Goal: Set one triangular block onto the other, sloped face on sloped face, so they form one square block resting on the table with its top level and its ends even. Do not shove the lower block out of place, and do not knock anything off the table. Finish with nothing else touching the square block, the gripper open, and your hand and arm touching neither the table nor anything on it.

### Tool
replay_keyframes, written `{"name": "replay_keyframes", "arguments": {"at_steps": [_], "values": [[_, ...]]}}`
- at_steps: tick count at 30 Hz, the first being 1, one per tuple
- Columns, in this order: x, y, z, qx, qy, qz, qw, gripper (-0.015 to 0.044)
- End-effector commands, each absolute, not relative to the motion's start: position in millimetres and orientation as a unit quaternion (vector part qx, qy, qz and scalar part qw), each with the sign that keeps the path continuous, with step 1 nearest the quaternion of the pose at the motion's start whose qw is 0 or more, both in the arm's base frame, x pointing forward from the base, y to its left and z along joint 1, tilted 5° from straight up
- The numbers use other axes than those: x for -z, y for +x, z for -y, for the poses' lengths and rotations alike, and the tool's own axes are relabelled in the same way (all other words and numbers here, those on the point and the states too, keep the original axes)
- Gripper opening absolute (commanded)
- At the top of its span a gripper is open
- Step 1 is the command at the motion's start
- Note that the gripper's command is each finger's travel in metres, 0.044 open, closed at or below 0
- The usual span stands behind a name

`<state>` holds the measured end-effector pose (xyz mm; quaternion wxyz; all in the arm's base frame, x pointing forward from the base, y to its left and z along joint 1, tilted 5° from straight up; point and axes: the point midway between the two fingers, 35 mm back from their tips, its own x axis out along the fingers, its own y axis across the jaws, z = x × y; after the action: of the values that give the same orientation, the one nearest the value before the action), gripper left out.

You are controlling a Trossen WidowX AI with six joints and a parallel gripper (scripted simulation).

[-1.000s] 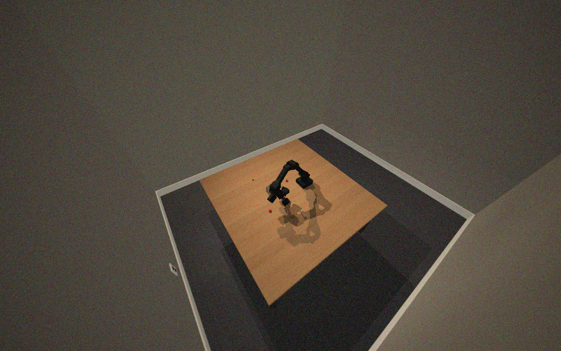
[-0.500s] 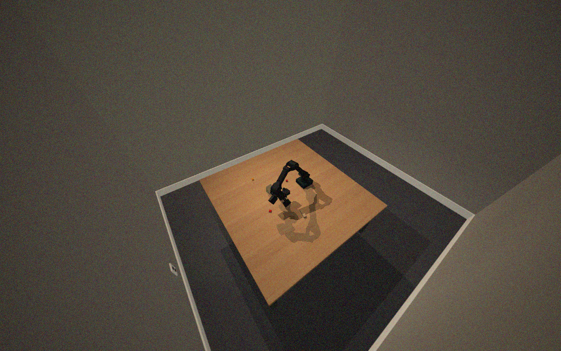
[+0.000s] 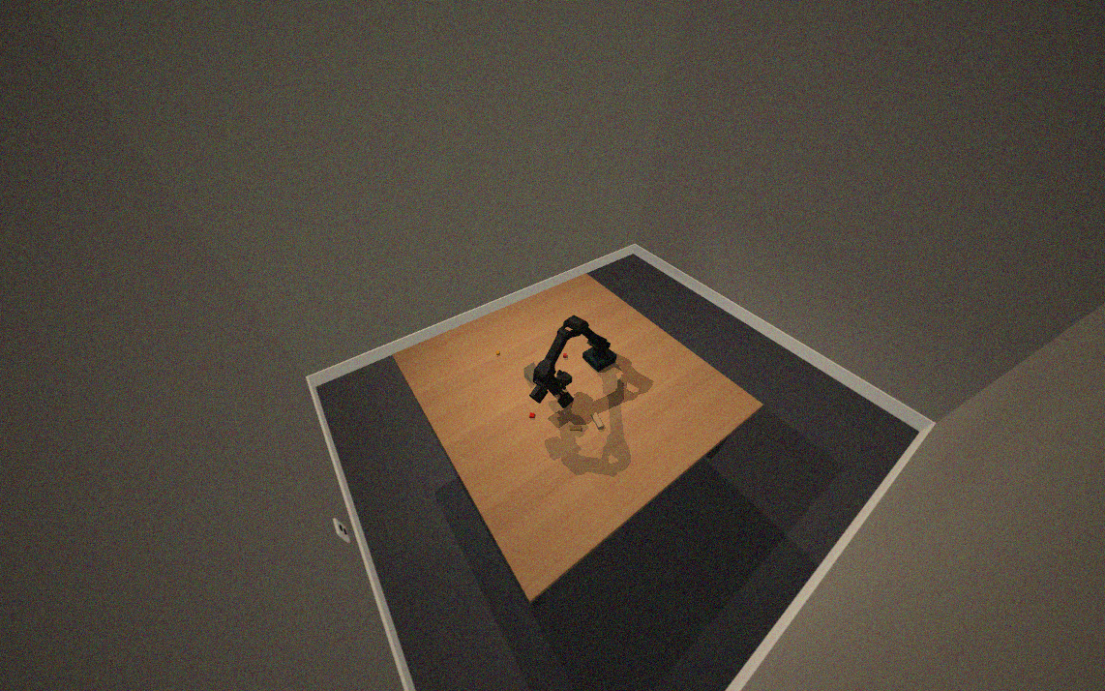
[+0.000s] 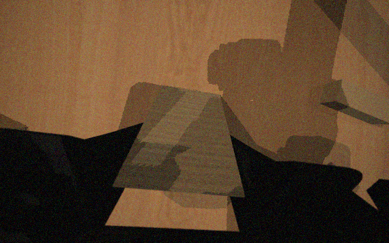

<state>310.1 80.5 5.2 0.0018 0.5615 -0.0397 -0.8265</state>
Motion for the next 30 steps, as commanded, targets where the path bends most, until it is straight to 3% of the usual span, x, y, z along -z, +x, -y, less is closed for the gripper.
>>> {"name": "replay_keyframes", "arguments": {"at_steps": [1,12,30], "values": [[-4.4,310.1,-80.9,0.827,0.561,0.041,0.0,0.0262],[-8.2,309.9,-80.7,0.827,0.562,0.04,0.002,0.0],[-23.7,286.9,-83.3,0.692,0.721,0.039,0.01,0.0]]}}
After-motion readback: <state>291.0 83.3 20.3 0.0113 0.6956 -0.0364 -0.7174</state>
